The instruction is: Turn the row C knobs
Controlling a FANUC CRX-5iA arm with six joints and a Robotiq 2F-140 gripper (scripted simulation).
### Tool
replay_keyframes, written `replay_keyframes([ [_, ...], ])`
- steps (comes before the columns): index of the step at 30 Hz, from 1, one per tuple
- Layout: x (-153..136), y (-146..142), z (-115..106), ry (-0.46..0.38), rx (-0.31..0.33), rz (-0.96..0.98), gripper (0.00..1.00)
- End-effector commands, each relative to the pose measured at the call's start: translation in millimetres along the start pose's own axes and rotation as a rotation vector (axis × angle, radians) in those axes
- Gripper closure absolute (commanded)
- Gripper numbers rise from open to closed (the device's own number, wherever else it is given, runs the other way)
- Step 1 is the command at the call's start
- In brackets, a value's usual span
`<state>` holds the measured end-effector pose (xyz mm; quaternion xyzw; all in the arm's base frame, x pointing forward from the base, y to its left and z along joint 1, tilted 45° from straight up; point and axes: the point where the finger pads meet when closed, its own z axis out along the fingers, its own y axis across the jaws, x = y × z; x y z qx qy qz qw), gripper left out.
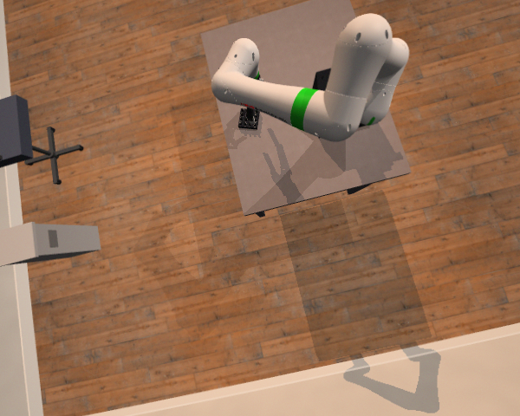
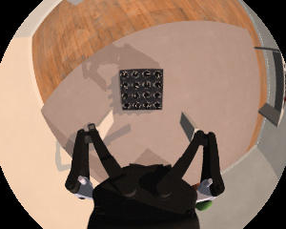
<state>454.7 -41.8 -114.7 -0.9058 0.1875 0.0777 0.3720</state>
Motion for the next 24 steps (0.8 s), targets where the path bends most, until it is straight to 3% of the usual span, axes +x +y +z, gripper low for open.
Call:
replay_keyframes([
  [1, 0.2, 0.1, -0.2, 0.0, 0.0, 0.0, 0.0],
  [24, -7.3, -0.1, -0.3, -0.002, 0.014, -0.005, 0.0],
])
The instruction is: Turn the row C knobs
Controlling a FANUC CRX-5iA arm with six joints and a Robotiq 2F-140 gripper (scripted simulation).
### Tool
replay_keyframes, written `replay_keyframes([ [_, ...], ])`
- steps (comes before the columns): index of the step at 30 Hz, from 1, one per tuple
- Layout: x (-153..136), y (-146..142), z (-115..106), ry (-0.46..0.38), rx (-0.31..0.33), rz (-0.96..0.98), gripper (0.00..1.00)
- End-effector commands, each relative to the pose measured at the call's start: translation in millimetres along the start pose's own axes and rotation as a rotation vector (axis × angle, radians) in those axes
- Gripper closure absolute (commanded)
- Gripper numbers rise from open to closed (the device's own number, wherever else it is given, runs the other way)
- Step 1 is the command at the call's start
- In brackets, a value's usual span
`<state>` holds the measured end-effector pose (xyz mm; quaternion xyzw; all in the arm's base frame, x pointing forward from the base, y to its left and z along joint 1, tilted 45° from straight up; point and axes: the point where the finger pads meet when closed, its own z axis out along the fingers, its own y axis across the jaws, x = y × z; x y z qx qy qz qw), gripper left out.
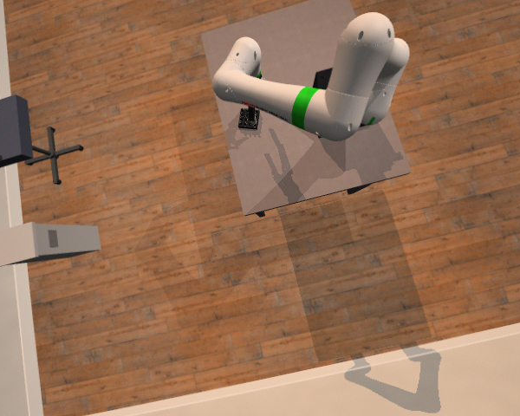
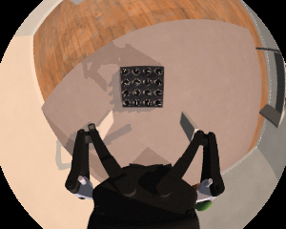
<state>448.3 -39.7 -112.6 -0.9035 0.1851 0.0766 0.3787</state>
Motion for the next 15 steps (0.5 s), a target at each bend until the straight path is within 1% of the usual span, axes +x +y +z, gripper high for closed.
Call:
replay_keyframes([
  [1, -0.3, 0.1, -0.3, 0.001, 0.0, 0.0, 0.0],
  [15, -28.1, -0.8, -0.6, 0.001, 0.0, 0.0, 0.0],
])
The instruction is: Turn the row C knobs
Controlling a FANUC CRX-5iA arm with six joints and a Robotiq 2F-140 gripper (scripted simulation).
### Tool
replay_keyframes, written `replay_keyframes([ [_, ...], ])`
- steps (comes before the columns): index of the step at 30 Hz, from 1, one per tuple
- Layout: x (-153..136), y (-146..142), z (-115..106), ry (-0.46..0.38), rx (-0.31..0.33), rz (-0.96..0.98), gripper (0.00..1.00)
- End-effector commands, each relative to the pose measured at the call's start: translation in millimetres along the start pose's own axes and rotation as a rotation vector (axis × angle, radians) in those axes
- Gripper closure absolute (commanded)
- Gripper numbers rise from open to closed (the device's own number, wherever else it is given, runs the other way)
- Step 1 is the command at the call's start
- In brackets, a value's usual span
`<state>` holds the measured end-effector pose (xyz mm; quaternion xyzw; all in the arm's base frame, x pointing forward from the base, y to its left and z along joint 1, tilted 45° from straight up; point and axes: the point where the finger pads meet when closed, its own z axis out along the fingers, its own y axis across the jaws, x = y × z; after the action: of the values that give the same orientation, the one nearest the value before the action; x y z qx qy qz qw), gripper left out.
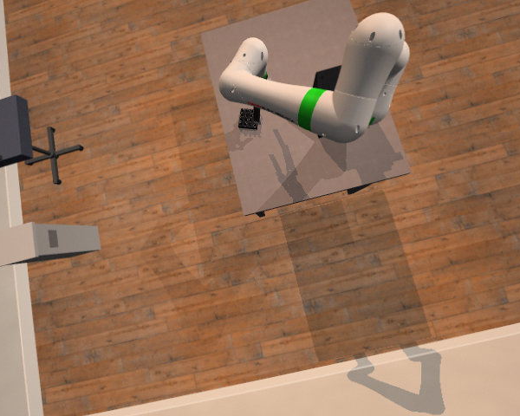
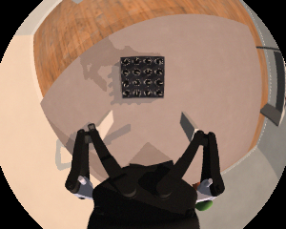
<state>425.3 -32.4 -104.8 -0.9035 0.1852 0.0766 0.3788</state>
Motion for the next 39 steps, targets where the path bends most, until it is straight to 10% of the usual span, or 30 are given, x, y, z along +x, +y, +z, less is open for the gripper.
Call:
replay_keyframes([
  [1, -4.7, -0.1, -0.3, 0.001, 0.0, 0.0, 0.0],
  [39, -19.1, -0.5, -0.5, 0.001, 0.0, 0.0, 0.0],
])
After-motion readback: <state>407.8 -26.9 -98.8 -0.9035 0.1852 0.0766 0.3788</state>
